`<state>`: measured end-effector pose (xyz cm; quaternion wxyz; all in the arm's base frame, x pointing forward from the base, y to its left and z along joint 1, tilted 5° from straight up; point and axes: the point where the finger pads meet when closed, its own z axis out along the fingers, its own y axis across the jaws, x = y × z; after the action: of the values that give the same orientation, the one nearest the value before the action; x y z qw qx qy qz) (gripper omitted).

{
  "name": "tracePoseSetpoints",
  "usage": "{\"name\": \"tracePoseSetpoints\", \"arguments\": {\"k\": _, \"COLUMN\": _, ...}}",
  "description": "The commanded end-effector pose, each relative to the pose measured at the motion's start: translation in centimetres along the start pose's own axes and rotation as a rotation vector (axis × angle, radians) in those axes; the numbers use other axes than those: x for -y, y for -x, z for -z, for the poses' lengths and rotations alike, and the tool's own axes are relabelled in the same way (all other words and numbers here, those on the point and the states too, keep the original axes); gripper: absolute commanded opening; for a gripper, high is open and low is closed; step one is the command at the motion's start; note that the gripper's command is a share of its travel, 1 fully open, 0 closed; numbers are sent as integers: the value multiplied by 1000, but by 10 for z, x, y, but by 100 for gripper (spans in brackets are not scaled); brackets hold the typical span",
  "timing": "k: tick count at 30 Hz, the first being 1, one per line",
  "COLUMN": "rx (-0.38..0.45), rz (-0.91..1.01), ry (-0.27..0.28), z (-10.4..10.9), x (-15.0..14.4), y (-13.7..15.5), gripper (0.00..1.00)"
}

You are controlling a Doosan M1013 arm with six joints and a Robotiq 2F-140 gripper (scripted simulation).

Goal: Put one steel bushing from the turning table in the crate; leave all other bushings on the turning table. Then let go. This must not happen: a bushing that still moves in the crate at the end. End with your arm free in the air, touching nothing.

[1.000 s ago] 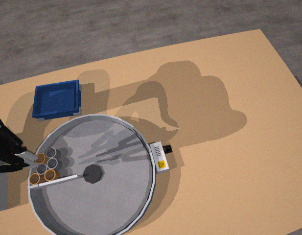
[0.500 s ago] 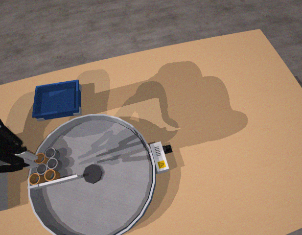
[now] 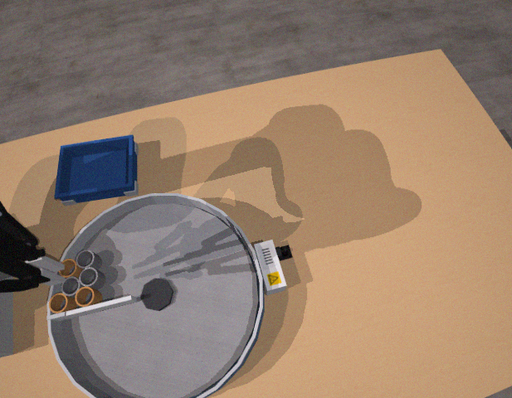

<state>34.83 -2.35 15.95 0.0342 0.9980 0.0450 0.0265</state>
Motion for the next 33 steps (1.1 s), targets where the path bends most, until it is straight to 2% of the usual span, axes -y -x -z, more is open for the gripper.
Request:
{"name": "tracePoseSetpoints", "arguments": {"k": 1, "rx": 0, "rz": 0, "ry": 0, "z": 0, "x": 0, "y": 0, "gripper": 10}}
{"name": "tracePoseSetpoints", "arguments": {"k": 20, "rx": 0, "rz": 7, "ry": 0, "z": -3, "x": 3, "y": 0, "gripper": 10}}
{"name": "tracePoseSetpoints", "arguments": {"k": 23, "rx": 0, "rz": 42, "ry": -1, "z": -16, "x": 15, "y": 1, "gripper": 10}}
{"name": "tracePoseSetpoints", "arguments": {"k": 28, "rx": 0, "rz": 139, "ry": -1, "z": -52, "x": 49, "y": 1, "gripper": 10}}
{"name": "tracePoseSetpoints", "arguments": {"k": 30, "rx": 0, "rz": 139, "ry": -1, "z": -52, "x": 49, "y": 1, "gripper": 10}}
{"name": "tracePoseSetpoints", "arguments": {"k": 33, "rx": 0, "rz": 182, "ry": -1, "z": -69, "x": 64, "y": 1, "gripper": 10}}
